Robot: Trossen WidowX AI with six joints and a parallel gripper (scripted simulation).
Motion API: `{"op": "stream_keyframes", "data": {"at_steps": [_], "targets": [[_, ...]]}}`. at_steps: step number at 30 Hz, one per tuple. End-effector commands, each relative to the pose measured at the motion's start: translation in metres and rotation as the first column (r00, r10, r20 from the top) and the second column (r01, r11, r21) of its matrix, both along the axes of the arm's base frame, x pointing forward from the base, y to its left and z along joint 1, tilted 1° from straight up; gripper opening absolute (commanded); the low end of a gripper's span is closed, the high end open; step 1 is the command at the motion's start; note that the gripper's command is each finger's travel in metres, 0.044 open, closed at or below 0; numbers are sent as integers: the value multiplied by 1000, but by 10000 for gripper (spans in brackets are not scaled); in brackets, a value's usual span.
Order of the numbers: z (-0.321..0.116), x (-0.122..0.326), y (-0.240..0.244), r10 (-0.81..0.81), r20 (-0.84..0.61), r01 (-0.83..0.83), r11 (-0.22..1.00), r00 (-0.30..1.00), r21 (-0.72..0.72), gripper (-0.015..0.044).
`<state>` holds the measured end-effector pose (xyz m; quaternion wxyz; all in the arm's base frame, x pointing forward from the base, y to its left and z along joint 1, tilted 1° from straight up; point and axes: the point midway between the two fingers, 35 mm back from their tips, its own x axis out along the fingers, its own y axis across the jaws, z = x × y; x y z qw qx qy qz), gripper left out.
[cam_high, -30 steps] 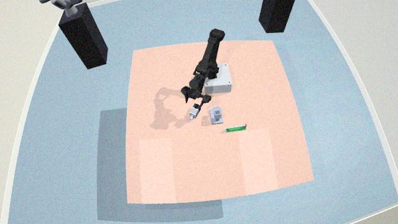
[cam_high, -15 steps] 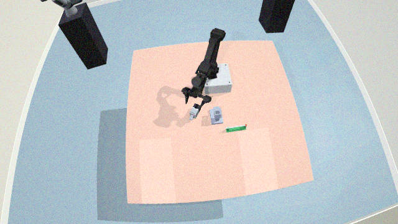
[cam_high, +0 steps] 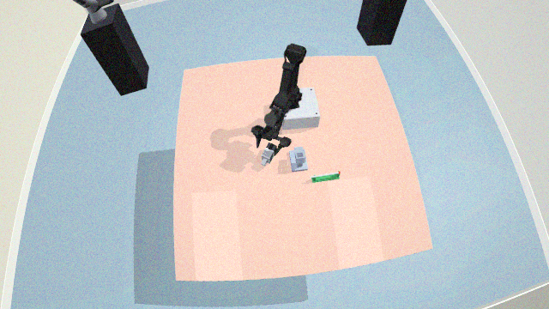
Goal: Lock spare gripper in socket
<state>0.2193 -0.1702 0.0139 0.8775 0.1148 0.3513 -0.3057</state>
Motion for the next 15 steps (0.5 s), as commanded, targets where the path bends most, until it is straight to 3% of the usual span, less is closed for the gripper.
{"op": "stream_keyframes", "data": {"at_steps": [1, 15], "targets": [[-6, 0, 0, 5, -2, -5, 1000, 1000, 2, 440], [-29, 3, -2, 5, -2, -5, 1000, 1000, 2, 440]]}}
